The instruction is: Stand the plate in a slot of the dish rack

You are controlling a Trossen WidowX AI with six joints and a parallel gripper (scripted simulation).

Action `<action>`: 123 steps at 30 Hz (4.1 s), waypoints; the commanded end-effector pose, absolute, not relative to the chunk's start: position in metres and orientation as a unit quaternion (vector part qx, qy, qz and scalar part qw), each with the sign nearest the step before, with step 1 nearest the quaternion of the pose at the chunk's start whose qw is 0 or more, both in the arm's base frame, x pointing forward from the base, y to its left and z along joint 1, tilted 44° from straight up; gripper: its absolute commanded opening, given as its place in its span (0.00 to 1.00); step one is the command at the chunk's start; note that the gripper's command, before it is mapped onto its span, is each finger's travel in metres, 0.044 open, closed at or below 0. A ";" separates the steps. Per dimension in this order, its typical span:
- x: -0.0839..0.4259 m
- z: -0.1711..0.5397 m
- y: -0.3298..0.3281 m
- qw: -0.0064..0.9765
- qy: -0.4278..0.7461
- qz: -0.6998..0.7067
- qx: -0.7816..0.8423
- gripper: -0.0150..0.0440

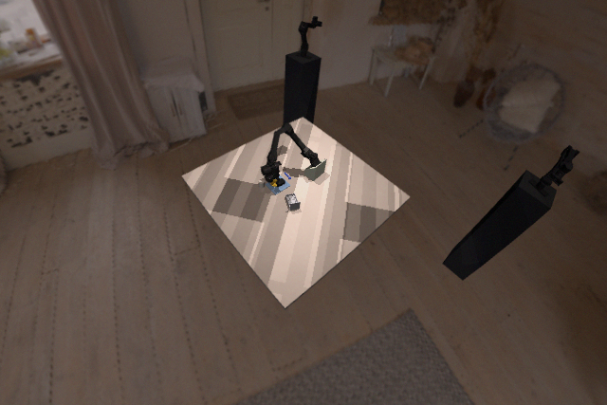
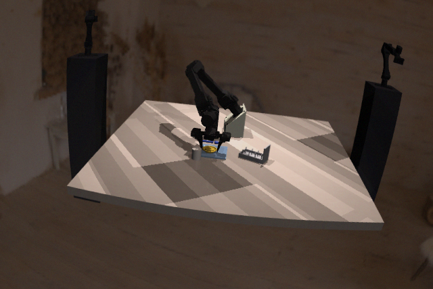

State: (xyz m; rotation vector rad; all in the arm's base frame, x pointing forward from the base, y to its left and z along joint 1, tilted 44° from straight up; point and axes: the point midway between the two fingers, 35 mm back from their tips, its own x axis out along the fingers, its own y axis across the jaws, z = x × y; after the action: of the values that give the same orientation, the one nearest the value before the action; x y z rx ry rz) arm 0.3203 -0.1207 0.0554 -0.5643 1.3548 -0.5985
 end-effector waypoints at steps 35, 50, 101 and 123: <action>0.314 0.171 0.007 0.702 0.610 -0.266 -0.253 0.25; 0.264 0.087 0.088 0.736 0.554 -0.370 -0.119 0.25; 0.256 -0.010 0.048 0.637 0.759 0.087 -0.100 0.25; 0.264 -0.027 0.028 0.685 0.637 0.329 -0.126 0.25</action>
State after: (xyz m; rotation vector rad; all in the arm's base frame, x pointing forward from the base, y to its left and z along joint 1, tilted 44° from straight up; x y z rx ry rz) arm 0.2647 0.0293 -0.0254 -0.2731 1.4828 0.6722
